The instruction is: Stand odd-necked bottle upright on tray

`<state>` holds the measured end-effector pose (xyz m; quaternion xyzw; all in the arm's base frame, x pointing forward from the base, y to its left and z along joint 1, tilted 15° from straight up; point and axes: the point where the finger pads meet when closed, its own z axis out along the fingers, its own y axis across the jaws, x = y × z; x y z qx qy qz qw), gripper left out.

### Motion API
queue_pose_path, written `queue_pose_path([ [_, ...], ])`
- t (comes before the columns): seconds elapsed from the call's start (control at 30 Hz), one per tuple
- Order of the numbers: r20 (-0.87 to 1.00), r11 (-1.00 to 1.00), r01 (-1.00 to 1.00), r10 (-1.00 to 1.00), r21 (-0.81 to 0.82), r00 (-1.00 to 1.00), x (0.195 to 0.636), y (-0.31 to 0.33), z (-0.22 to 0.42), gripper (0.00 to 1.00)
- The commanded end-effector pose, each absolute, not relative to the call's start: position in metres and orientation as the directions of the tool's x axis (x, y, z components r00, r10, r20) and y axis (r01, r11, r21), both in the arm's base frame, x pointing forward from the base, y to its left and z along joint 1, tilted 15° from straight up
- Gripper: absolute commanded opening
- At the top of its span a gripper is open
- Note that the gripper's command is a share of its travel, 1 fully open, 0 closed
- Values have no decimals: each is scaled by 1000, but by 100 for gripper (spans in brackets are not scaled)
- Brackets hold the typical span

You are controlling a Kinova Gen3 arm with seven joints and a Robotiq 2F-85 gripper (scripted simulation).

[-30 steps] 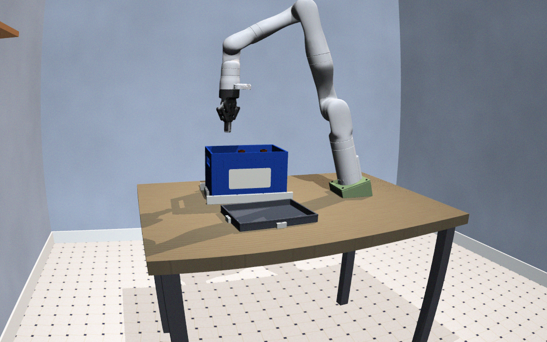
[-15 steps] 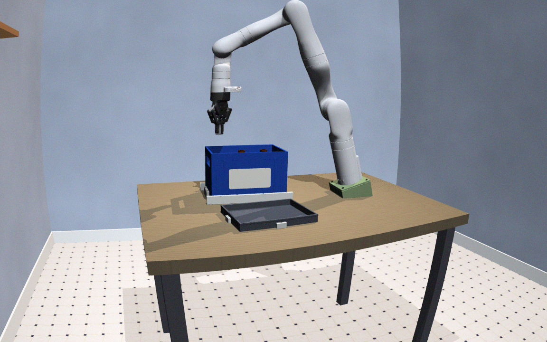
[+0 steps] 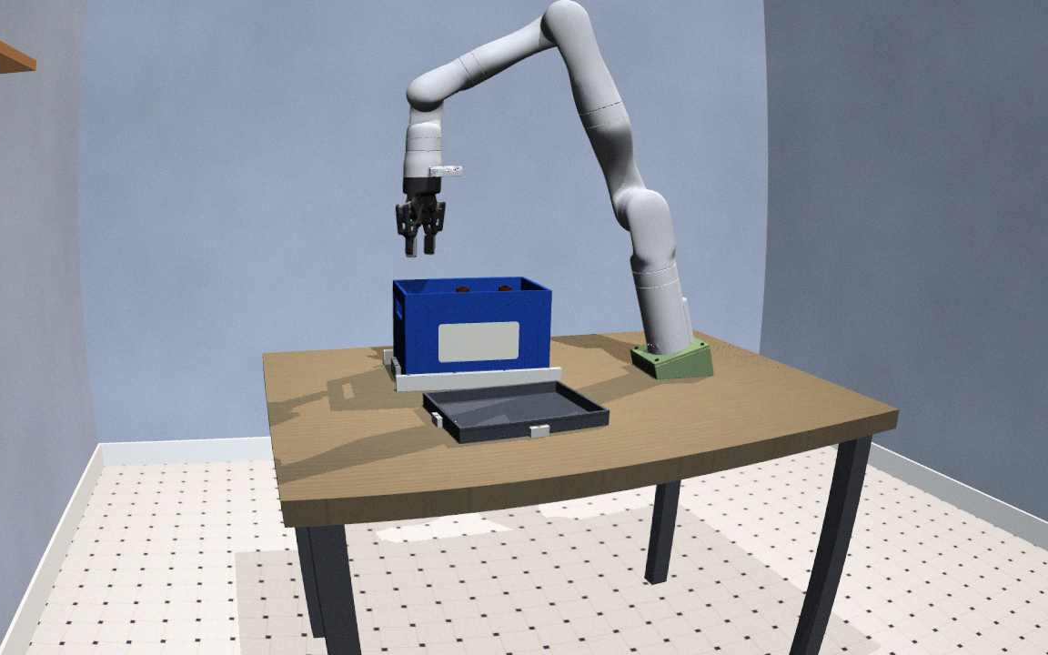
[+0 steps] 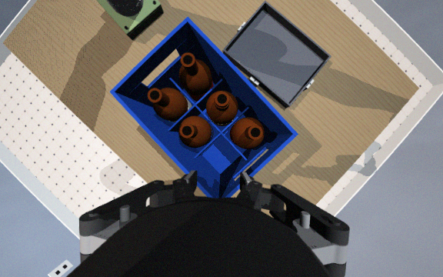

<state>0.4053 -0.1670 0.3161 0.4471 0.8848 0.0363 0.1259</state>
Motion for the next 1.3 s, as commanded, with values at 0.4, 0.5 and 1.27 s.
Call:
queue_pose_path([
  [0.4, -192, 598, 782, 800, 178, -568, 405, -167, 317, 64],
  [0.5, -192, 598, 782, 800, 178, -568, 405, -167, 317, 64],
  [1.27, -192, 598, 782, 800, 178, -568, 408, -168, 306, 64],
])
